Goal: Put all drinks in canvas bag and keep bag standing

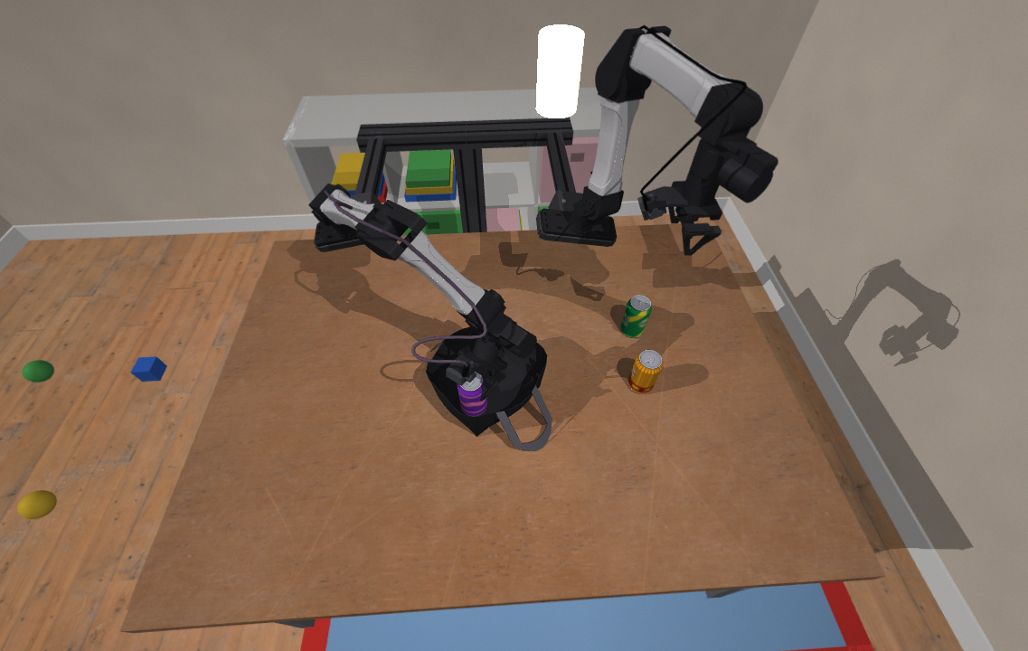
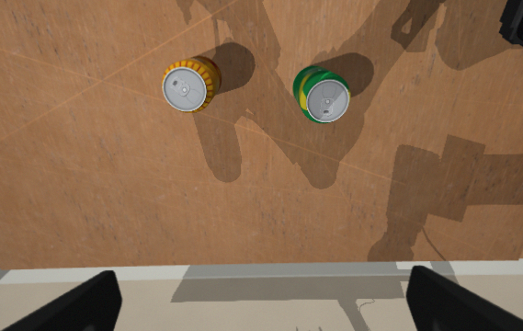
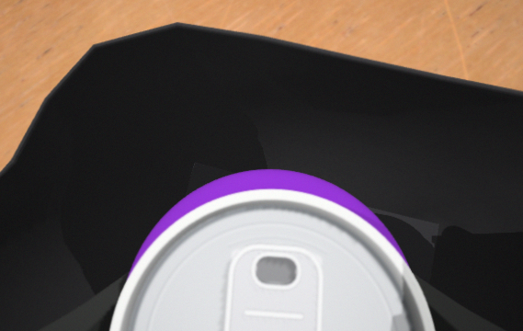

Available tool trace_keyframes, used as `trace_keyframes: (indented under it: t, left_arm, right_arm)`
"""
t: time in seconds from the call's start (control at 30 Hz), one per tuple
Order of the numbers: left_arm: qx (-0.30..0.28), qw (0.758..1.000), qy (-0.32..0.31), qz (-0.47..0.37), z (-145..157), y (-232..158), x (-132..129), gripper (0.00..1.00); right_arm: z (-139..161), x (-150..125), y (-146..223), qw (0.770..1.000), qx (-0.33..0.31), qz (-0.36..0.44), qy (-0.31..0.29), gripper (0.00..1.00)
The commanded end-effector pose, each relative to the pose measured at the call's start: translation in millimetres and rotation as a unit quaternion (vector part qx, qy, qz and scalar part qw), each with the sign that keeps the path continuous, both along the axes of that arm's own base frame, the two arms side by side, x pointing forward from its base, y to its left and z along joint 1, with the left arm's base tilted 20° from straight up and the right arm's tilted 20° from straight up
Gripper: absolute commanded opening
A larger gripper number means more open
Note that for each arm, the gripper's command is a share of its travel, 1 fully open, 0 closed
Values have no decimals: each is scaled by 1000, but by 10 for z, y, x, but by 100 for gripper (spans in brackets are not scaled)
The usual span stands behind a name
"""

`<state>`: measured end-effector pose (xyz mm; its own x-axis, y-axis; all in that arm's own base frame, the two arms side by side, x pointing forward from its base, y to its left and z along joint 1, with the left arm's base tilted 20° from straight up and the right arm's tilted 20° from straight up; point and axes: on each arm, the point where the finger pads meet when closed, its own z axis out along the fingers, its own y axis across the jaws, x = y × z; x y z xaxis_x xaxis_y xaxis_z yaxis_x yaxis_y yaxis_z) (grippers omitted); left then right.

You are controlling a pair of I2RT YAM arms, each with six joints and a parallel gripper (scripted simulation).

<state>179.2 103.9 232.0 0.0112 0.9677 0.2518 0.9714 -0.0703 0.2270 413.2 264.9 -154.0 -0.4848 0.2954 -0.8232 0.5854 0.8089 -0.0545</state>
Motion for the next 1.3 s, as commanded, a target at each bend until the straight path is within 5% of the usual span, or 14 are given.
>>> trace_keyframes:
  t: [0.0,0.9,0.93,1.27]
  left_arm:
    - [7,1000,-30,3,91,1,38,100]
    - [7,1000,-30,3,91,1,38,100]
    - [7,1000,-30,3,91,1,38,100]
    - [7,1000,-30,3,91,1,38,100]
  right_arm:
    - [88,158,54,999,10,-3,-32,70]
    - [73,186,115,999,17,3,-39,70]
    - [90,219,91,999,18,-1,-40,84]
    - [63,196,71,999,16,-1,-36,84]
